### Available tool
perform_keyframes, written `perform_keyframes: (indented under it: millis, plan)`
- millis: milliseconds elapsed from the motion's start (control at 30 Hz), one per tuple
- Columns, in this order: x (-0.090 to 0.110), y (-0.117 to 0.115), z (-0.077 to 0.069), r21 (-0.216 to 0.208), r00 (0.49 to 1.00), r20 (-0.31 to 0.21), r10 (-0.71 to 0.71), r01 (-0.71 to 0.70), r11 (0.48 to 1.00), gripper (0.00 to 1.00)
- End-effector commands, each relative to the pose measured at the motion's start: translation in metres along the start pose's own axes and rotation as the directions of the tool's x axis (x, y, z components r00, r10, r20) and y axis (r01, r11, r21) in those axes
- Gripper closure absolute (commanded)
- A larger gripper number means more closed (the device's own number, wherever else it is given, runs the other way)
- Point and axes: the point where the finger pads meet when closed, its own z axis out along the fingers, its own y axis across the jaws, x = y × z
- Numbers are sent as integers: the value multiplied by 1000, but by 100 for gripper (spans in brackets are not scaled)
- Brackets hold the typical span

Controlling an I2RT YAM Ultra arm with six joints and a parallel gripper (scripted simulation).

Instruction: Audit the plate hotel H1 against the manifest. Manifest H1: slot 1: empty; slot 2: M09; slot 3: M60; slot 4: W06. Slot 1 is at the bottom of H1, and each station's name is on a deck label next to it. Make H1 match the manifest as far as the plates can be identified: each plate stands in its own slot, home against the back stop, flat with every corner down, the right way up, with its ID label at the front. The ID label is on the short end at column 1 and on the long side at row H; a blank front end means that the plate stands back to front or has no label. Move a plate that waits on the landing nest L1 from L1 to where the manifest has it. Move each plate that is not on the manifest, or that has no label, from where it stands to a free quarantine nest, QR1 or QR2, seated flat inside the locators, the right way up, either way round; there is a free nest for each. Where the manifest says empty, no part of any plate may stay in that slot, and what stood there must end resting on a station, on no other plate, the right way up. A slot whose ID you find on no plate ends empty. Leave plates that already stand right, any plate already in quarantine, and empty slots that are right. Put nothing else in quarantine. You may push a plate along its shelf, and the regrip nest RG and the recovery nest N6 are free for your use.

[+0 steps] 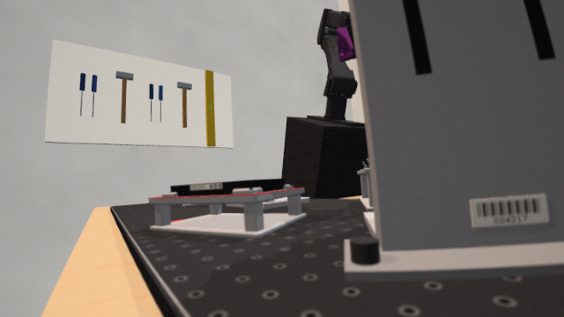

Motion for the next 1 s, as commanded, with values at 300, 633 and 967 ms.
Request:
perform_keyframes:
  millis: [300,633,967]
  plan:
    - [-18,1,-24,20,1000,-28,-3,4,1000,0]
    - [-18,1,-24,20,1000,-28,-3,4,1000,0]
    - [-18,1,-24,20,1000,-28,-3,4,1000,0]
